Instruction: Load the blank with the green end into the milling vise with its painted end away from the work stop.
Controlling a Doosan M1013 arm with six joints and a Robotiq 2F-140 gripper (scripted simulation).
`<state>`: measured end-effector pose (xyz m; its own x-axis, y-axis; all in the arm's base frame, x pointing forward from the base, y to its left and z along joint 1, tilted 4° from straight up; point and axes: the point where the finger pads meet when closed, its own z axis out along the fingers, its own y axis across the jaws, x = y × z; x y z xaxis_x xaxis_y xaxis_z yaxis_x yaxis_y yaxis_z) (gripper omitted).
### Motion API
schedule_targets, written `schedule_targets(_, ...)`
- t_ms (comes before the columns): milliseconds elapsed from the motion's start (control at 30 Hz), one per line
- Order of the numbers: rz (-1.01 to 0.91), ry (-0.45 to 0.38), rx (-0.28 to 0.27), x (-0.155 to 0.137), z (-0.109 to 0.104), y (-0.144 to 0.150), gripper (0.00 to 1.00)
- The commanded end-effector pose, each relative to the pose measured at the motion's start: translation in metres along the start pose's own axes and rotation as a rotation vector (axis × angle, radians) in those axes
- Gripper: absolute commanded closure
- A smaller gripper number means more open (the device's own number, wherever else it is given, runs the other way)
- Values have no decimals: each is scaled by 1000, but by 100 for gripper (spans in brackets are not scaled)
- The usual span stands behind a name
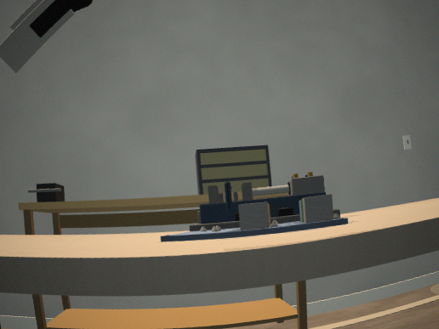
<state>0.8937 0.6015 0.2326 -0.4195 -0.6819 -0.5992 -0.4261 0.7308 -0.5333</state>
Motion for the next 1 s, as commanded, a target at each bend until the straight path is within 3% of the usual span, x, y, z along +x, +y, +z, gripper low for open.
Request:
schedule_targets(0, 0, 0, 0, 0, 0, 0, 0)
schedule_targets(33, 0, 0, 0, 0, 0, 0, 0)
schedule_targets(67, 0, 0, 0, 0, 0, 0, 75)
schedule_targets(967, 0, 0, 0, 0, 0, 0, 75)
